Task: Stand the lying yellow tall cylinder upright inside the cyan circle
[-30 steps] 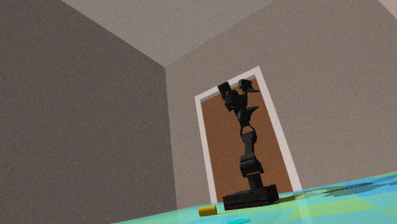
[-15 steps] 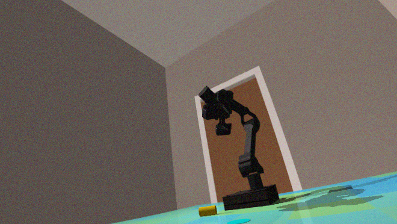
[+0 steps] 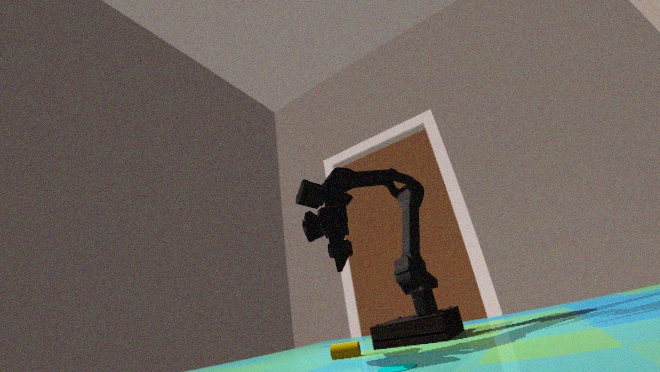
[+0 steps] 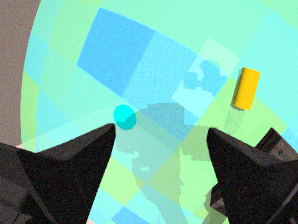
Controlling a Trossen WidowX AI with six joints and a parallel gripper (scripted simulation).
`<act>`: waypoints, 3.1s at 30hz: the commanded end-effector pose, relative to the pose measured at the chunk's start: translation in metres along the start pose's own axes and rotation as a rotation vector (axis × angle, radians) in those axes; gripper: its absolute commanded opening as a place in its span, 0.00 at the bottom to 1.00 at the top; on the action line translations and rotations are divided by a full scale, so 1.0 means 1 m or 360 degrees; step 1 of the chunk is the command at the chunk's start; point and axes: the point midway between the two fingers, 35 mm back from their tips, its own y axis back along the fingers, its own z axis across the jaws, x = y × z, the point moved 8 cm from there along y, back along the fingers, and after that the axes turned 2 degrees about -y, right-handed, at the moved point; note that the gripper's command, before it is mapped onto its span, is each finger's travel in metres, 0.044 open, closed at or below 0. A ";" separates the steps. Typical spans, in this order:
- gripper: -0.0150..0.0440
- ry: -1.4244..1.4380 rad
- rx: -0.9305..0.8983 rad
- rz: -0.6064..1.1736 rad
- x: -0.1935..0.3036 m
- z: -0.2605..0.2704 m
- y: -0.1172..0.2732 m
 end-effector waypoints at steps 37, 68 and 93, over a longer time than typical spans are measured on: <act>0.51 -0.0191 0.0549 0.0063 -0.041 -0.118 -0.151; 0.43 -0.0190 0.0548 0.0062 -0.052 -0.092 -0.086; 0.43 0.0032 0.0539 0.0102 -0.047 -0.060 -0.054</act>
